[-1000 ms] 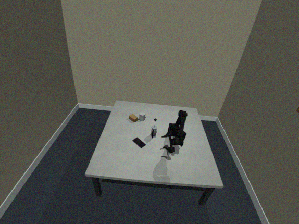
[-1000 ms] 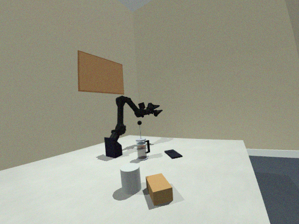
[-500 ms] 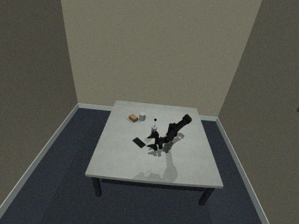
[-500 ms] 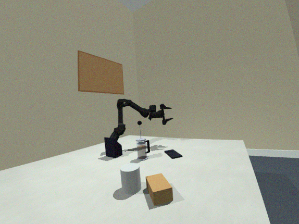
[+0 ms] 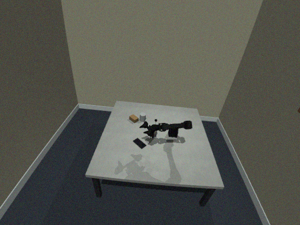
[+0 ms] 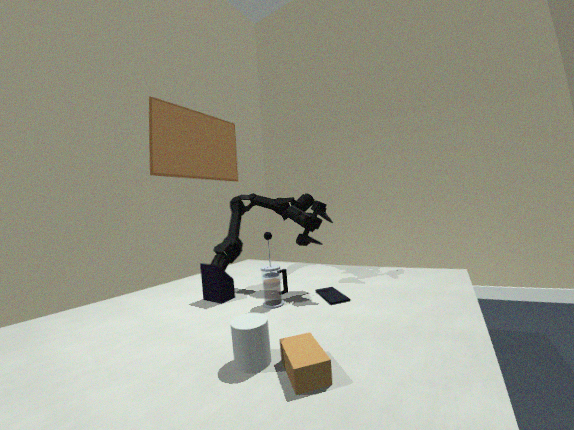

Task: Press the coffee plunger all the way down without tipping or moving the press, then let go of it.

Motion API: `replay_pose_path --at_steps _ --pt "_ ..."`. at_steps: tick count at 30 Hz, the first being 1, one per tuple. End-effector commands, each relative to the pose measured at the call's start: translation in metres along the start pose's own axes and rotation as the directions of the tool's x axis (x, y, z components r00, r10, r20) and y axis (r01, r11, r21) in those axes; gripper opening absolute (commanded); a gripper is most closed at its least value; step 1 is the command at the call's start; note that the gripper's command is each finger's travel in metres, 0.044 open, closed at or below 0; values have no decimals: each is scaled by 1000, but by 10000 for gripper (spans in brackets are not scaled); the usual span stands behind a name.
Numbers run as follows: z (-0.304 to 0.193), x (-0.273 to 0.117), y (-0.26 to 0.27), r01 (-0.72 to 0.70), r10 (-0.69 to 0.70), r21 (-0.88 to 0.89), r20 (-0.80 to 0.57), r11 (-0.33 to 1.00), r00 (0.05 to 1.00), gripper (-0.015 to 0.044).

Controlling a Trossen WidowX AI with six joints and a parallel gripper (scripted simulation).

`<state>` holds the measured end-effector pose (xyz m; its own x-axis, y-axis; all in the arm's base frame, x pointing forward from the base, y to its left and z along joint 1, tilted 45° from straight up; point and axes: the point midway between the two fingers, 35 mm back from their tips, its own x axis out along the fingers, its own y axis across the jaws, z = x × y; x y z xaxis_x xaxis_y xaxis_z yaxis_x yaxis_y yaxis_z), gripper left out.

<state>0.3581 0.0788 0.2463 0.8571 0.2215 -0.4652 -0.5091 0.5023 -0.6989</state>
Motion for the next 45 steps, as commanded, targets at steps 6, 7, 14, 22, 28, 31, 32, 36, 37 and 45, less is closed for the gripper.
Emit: replay_pose_path --at_steps 6,7,14,22,28,31,32,36,37,45 --pt "-113 -17 34 -309 351 274 -117 911 929 440" --pt "-121 -21 38 -335 383 307 -109 891 918 440" --pt "-166 -57 61 -419 511 592 14 689 860 440" --pt "-193 -107 63 -387 383 854 247 349 890 440" --pt "-209 -146 42 -324 74 943 319 77 945 440" --pt "-218 -163 30 -300 -72 954 298 -26 952 440" --pt "-219 -164 29 -298 -83 954 295 -33 952 440" --pt "-216 -153 47 -316 -49 948 314 -28 948 440" --pt "-214 -149 54 -323 -35 946 322 -27 946 440" --pt "-209 -135 78 -346 13 938 346 -21 938 440"
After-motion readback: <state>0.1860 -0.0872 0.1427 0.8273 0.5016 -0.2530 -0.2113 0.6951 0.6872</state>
